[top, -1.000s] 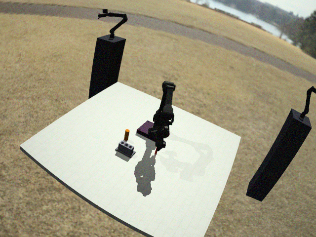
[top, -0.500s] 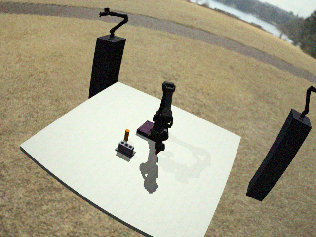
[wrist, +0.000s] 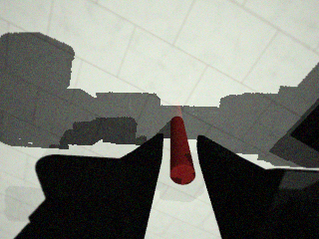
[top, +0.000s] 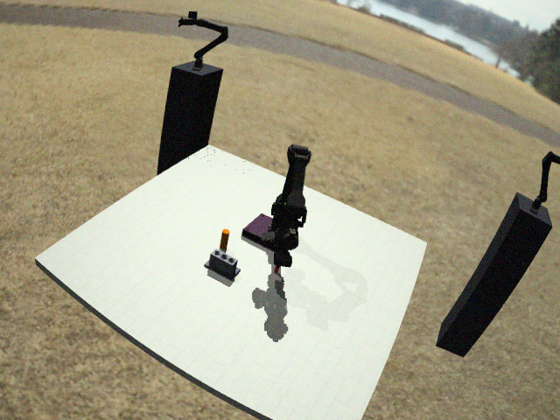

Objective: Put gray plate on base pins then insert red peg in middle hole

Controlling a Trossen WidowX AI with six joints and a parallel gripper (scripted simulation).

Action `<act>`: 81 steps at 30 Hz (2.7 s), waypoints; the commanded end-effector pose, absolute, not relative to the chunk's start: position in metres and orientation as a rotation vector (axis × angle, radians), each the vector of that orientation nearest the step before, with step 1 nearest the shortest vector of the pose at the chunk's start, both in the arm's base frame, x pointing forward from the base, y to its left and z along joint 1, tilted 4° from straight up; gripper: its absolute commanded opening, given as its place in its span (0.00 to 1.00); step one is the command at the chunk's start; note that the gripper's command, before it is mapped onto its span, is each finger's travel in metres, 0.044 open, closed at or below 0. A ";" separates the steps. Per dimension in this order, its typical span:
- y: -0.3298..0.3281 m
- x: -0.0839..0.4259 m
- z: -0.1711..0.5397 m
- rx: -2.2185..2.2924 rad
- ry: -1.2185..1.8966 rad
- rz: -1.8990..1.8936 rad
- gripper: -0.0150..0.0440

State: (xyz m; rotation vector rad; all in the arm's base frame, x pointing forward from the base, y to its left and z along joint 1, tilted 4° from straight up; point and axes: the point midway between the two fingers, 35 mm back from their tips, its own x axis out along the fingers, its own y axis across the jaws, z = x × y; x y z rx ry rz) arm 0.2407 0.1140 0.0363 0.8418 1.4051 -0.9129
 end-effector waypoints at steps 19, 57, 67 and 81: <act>0.115 0.242 0.039 0.848 1.405 -0.914 0.25; 0.100 0.276 0.108 0.844 1.401 -0.911 0.25; 0.080 0.296 0.109 0.848 1.397 -0.906 0.25; 0.050 0.319 0.110 0.862 1.390 -0.899 0.25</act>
